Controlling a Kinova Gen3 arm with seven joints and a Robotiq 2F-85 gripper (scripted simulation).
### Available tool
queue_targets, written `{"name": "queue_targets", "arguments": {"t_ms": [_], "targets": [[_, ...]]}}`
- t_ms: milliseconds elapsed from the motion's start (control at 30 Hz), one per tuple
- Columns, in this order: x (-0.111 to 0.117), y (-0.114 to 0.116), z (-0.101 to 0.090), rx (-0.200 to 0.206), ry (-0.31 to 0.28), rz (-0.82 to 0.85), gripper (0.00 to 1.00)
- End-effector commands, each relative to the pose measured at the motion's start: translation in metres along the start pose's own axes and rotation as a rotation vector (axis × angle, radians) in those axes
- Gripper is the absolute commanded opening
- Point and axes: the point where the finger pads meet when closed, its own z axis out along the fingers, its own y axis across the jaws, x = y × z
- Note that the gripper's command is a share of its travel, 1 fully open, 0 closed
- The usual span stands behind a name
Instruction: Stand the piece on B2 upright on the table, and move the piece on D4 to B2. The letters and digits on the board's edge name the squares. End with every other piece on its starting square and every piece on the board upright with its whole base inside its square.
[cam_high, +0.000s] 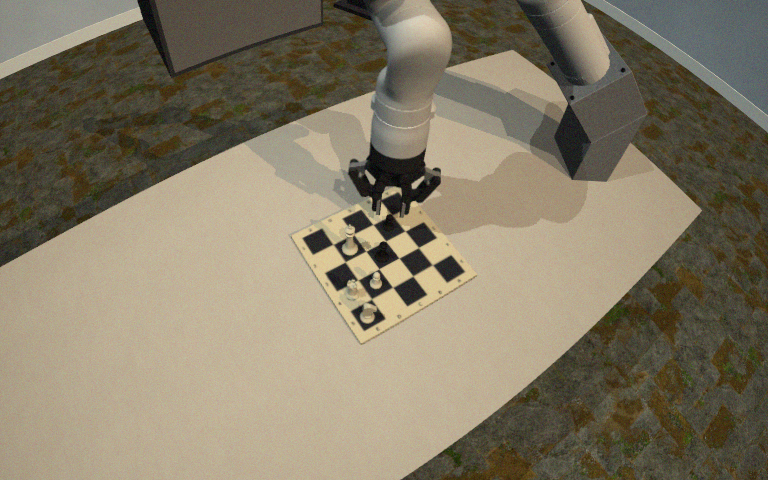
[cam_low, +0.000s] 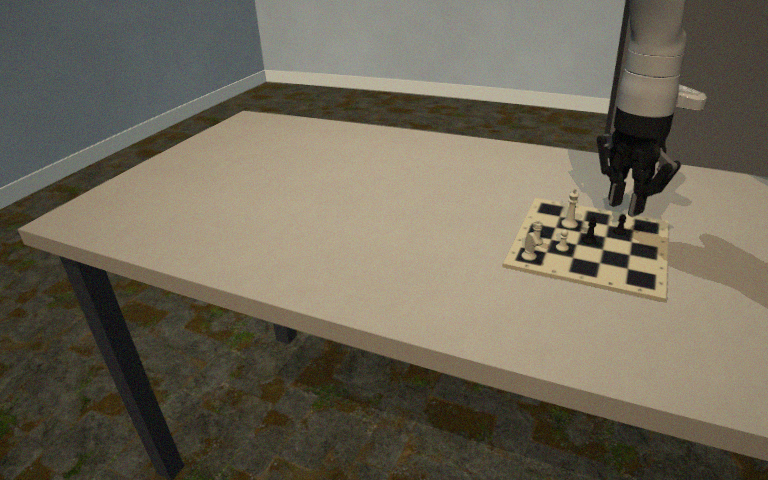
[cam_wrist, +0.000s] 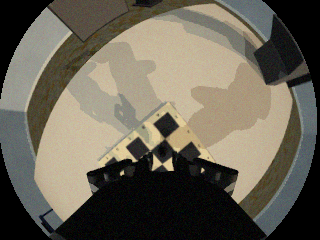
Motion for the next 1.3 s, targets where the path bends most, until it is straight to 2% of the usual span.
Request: {"name": "queue_targets", "arguments": {"t_ms": [0, 667, 1267], "targets": [[0.0, 0.0, 0.0, 0.0, -0.001, 0.0, 0.34], [0.0, 0.0, 0.003, 0.0, -0.001, 0.0, 0.34], [0.0, 0.0, 0.031, 0.0, -0.001, 0.0, 0.34]]}}
